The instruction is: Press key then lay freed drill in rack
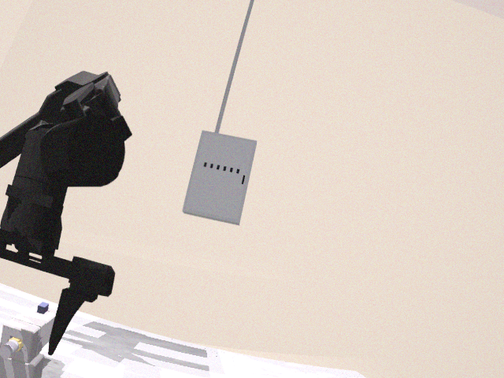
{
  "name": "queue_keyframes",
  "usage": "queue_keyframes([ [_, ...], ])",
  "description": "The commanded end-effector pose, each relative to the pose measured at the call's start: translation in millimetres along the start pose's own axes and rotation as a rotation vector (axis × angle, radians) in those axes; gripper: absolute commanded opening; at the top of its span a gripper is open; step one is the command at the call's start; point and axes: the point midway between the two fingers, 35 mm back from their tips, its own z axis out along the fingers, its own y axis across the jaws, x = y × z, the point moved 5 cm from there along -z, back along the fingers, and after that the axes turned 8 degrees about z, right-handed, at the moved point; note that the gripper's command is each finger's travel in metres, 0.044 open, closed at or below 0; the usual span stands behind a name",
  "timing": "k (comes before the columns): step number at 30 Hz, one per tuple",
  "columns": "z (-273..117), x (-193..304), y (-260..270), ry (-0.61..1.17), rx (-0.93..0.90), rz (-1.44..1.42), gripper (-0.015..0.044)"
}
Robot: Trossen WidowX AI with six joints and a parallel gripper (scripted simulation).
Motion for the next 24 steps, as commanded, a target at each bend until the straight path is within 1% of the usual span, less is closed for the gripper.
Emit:
queue_keyframes([
  [1, 7.6, -2.5, 1.0, -0.005, -0.005, 0.005, 0.0440],
  [24, 43.9, -13.5, 3.1, -0.008, -0.005, 0.005, 0.0440],
])
